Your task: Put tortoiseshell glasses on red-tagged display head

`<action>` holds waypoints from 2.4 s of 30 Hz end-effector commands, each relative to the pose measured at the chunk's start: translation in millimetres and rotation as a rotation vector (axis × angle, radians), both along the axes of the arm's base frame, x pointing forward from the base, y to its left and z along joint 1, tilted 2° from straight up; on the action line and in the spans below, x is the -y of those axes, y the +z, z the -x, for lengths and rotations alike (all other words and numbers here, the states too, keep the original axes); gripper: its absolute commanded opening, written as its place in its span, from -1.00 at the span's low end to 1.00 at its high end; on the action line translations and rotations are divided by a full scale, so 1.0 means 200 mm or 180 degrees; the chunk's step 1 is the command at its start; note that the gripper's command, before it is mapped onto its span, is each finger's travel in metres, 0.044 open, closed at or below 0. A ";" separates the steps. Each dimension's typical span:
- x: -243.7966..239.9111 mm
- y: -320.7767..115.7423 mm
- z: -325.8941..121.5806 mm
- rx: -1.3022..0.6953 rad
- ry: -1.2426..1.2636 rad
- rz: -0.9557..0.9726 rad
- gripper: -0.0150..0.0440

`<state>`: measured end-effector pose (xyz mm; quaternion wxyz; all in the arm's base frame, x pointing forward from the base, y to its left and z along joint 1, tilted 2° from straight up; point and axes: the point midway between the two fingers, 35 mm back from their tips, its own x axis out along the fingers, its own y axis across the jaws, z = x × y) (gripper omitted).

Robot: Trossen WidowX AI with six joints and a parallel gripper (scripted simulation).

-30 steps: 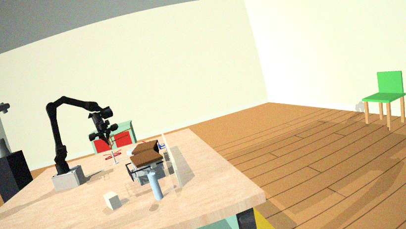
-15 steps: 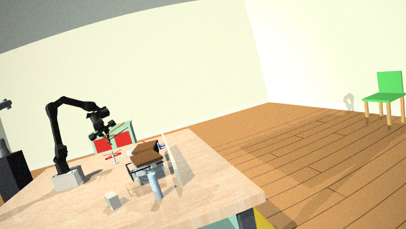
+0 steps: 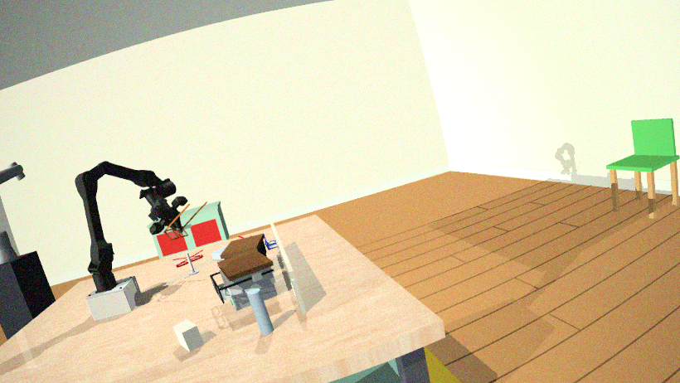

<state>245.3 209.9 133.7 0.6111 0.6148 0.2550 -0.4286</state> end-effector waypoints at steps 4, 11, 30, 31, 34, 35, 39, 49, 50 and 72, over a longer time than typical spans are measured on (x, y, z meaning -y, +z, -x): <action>-0.10 0.04 0.05 0.0304 -0.0414 -0.0362 -0.49; -0.10 0.03 0.06 0.0279 -0.0408 -0.0364 -0.49; -0.10 0.03 0.06 0.0279 -0.0408 -0.0364 -0.49; -0.10 0.03 0.06 0.0279 -0.0408 -0.0364 -0.49; -0.09 0.03 0.06 0.0269 -0.0406 -0.0360 -0.49; -0.09 0.02 0.06 0.0250 -0.0403 -0.0352 -0.49; -0.03 0.00 0.03 0.0080 -0.0372 -0.0290 -0.49; 0.15 -0.09 -0.03 -0.0496 -0.0230 -0.0194 -0.49; 0.17 -0.10 -0.03 -0.0551 -0.0213 -0.0195 -0.49; 0.51 -0.22 -0.06 -0.1502 0.0287 -0.0604 -0.49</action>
